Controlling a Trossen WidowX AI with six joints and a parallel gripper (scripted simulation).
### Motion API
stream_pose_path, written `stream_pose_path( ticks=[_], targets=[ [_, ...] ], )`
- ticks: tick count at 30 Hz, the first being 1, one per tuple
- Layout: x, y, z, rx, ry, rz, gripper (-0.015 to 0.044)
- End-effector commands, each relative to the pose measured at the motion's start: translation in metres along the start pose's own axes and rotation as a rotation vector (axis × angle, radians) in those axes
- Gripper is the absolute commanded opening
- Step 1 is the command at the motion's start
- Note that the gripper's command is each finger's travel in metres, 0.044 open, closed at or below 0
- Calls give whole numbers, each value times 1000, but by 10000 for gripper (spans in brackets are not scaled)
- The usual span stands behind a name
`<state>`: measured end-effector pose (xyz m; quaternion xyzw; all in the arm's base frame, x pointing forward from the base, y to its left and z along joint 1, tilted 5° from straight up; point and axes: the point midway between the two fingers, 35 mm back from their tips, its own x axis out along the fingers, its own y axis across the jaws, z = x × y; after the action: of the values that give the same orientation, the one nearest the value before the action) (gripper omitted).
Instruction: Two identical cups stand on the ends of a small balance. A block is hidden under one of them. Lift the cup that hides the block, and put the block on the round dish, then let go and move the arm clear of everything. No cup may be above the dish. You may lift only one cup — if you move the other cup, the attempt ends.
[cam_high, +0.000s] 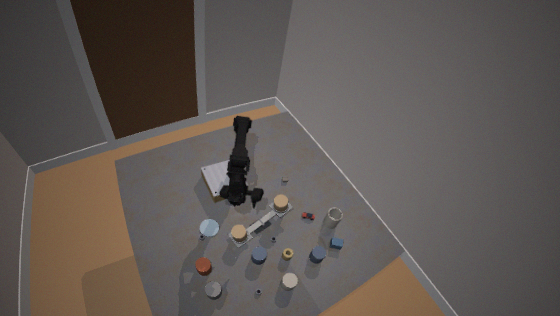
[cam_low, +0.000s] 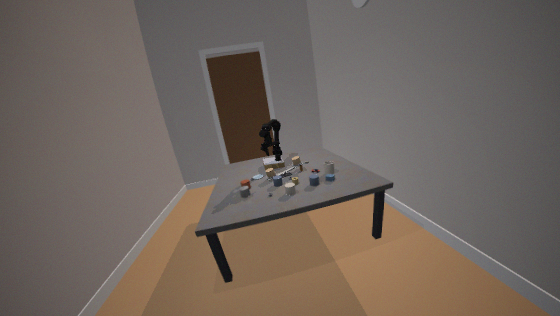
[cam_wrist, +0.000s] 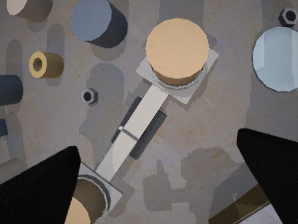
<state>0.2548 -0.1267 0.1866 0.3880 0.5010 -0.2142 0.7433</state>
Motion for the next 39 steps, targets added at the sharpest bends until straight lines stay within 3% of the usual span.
stream_pose_path(
  ticks=[1, 18, 39],
  targets=[
    [14, -2, 13, 120, 36, -55, 440],
    [86, -13, 56, 603, 99, -321, 440],
    [112, -20, 54, 620, 99, -332, 440]
  ],
)
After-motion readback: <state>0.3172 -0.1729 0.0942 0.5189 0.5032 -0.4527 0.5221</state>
